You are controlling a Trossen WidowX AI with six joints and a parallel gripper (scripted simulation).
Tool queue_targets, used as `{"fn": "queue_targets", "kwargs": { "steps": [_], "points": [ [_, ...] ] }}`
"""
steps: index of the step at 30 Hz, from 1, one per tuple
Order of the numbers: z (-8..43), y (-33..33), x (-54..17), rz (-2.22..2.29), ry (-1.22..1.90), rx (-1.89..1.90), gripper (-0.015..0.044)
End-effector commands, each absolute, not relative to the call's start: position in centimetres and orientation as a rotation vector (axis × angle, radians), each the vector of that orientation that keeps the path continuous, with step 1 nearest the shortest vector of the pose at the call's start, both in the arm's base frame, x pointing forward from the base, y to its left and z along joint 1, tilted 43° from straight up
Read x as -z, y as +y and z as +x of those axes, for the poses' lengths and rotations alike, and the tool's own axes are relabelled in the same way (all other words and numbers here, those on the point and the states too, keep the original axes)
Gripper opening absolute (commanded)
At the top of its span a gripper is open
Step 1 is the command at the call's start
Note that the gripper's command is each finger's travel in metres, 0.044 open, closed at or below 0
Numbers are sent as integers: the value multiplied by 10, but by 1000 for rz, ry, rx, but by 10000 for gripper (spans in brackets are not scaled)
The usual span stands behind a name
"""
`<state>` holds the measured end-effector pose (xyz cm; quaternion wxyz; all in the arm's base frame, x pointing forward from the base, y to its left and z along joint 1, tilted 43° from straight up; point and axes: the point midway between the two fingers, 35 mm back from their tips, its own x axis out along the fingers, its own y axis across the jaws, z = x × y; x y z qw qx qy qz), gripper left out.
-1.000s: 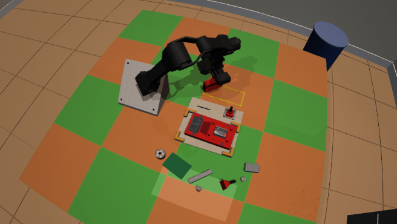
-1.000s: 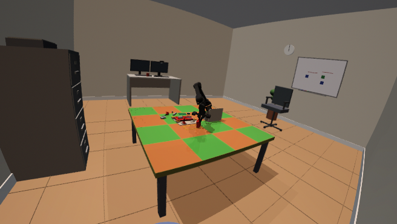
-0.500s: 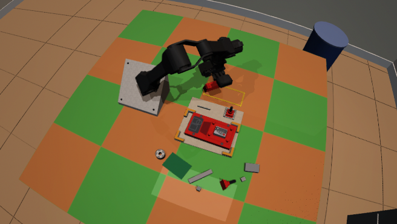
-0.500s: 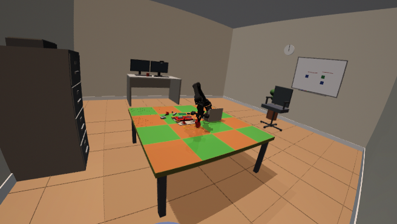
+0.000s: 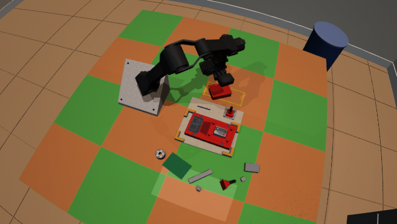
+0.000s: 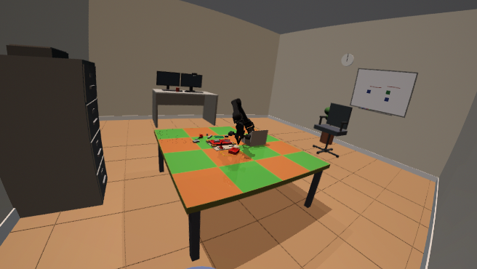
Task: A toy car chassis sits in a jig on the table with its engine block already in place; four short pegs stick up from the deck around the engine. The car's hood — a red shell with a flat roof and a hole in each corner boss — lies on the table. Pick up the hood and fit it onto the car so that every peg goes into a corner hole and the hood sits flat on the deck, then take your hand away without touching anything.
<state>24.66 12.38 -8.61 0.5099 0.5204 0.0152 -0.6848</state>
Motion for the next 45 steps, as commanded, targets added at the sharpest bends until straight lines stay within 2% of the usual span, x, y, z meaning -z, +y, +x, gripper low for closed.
{"fn": "queue_targets", "kwargs": {
  "steps": [1,28,31,45],
  "points": [
    [244,156,56,1280,50,1638,0],
    [242,164,49,1285,59,1626,0],
    [243,163,50,1357,-18,1646,79],
    [253,152,56,1989,-833,1700,440]
  ]
}}
